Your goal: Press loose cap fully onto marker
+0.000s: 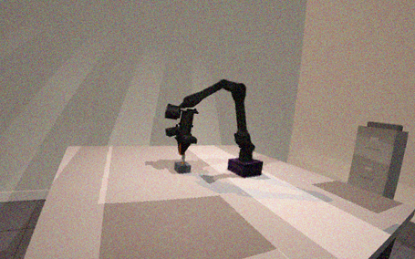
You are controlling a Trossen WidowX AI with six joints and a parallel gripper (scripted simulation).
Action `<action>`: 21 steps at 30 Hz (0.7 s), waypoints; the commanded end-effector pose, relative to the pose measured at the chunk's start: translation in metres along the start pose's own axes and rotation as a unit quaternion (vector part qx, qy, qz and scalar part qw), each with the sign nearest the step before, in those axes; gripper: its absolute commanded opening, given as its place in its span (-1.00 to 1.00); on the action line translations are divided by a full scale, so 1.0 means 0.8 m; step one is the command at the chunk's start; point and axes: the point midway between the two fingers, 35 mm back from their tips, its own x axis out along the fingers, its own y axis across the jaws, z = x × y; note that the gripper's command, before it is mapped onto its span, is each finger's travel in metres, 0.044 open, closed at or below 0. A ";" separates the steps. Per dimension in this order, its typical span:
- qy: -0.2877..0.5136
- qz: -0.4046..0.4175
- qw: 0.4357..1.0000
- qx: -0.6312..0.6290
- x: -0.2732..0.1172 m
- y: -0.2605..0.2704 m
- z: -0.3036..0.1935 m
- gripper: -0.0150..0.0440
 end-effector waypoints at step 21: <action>0.033 0.005 0.999 -0.003 0.055 0.003 -0.006 -0.49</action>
